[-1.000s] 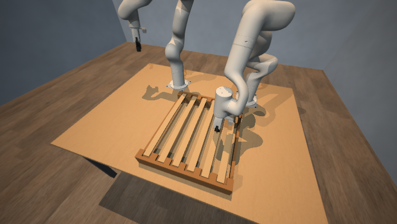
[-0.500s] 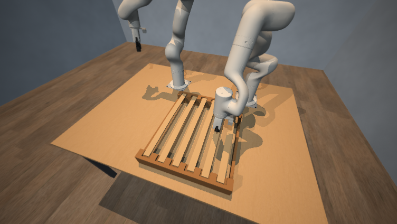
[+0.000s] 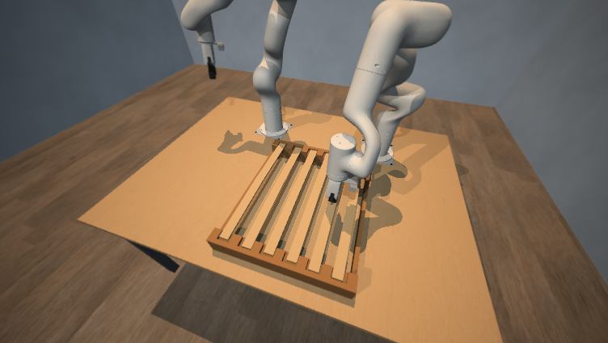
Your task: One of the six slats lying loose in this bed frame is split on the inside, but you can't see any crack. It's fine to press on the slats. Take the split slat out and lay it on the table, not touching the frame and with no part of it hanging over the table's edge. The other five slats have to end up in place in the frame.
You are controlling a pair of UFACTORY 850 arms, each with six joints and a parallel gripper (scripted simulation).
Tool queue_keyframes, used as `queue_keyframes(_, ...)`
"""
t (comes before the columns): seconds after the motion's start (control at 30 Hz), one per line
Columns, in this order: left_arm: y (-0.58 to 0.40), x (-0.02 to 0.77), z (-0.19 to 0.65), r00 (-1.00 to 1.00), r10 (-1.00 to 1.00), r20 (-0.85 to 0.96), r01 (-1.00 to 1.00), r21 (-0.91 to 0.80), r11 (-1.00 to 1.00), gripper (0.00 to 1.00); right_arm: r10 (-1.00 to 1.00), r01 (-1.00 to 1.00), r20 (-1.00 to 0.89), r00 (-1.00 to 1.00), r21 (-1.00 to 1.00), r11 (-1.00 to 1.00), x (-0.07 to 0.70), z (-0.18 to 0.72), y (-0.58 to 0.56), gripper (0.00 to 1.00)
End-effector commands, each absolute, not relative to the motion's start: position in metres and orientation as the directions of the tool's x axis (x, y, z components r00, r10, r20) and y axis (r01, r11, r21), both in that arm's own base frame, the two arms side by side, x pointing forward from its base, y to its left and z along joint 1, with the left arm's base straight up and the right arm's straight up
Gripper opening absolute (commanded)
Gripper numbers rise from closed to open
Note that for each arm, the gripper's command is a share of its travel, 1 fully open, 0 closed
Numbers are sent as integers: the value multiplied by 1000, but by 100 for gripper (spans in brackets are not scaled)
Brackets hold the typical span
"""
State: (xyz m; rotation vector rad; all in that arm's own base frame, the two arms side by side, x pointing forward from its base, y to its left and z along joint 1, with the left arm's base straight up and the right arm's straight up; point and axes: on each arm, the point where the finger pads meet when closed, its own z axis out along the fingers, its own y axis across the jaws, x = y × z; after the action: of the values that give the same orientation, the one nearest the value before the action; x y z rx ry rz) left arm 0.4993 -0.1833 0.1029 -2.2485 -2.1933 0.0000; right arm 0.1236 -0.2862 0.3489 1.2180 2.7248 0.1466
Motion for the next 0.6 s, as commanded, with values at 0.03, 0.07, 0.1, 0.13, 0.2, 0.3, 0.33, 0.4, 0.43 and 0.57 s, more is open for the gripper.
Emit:
queue_keyframes(0.03,-183,500,103,25,1000,0,1000,1,-25,0,746,731,-101,-658,150,665,124,350,-287,100)
queue_keyframes(0.07,-183,500,103,25,1000,0,1000,1,-25,0,746,731,-101,-658,150,665,124,350,-287,100)
queue_keyframes(0.1,-183,500,103,25,1000,0,1000,1,-25,0,746,731,-101,-658,150,665,124,350,-287,100)
queue_keyframes(0.13,-183,500,103,25,1000,0,1000,1,-25,0,746,731,-101,-658,150,665,124,350,-287,100)
queue_keyframes(0.2,-183,500,103,25,1000,0,1000,1,-25,0,746,731,-101,-658,150,665,124,350,-287,100)
queue_keyframes(0.3,-183,500,101,25,1000,0,1000,1,-25,0,746,731,-101,-658,150,665,124,350,-287,100)
queue_keyframes(0.33,-183,500,101,25,1000,0,1000,1,-25,0,746,731,-101,-658,150,665,124,350,-287,100)
queue_keyframes(0.4,-183,500,101,25,1000,0,1000,1,-25,0,746,731,-101,-658,150,665,124,350,-287,100)
queue_keyframes(0.43,-183,500,101,25,1000,0,1000,1,-25,0,746,731,-101,-658,150,665,124,350,-287,100)
queue_keyframes(0.57,-183,500,101,25,1000,0,1000,1,-25,0,746,731,-101,-658,150,665,124,350,-287,100)
